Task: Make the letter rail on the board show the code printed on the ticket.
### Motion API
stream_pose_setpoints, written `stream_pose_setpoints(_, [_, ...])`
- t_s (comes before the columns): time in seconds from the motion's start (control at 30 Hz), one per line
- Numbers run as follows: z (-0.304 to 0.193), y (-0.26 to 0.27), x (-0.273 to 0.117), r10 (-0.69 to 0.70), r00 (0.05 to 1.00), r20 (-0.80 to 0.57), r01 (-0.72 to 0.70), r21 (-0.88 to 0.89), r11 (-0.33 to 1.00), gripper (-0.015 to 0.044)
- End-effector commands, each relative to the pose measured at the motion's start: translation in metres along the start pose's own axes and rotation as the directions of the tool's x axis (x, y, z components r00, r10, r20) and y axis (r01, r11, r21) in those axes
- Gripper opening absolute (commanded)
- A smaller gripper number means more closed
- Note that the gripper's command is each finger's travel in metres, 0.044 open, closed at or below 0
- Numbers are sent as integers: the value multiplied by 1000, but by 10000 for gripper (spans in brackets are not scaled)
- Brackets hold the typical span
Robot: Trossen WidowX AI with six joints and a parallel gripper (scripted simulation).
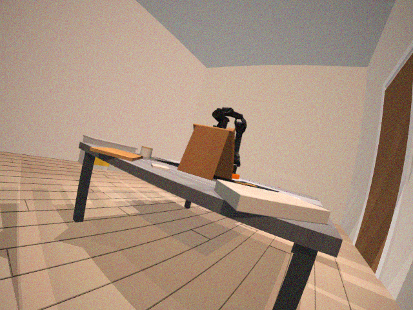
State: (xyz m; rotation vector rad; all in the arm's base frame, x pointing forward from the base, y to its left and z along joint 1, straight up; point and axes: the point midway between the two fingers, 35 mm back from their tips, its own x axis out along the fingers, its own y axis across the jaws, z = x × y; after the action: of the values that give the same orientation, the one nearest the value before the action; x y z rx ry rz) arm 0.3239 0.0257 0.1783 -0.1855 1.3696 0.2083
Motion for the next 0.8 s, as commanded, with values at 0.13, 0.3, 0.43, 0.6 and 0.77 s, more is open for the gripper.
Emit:
stream_pose_setpoints(0.13, [4, -2, 3, -4, 1000, 2, 4, 2, 1000, 0])
stream_pose_setpoints(0.3, [6, -2, 4, -4, 1000, 2, 4, 2, 1000, 0])
stream_pose_setpoints(0.43, [7, -2, 5, -4, 1000, 2, 4, 2, 1000, 0])
stream_pose_setpoints(0.6, [9, -3, 7, -4, 1000, 3, 4, 2, 1000, 0])
stream_pose_setpoints(0.77, [11, -3, 9, -4, 1000, 3, 4, 2, 1000, 0])
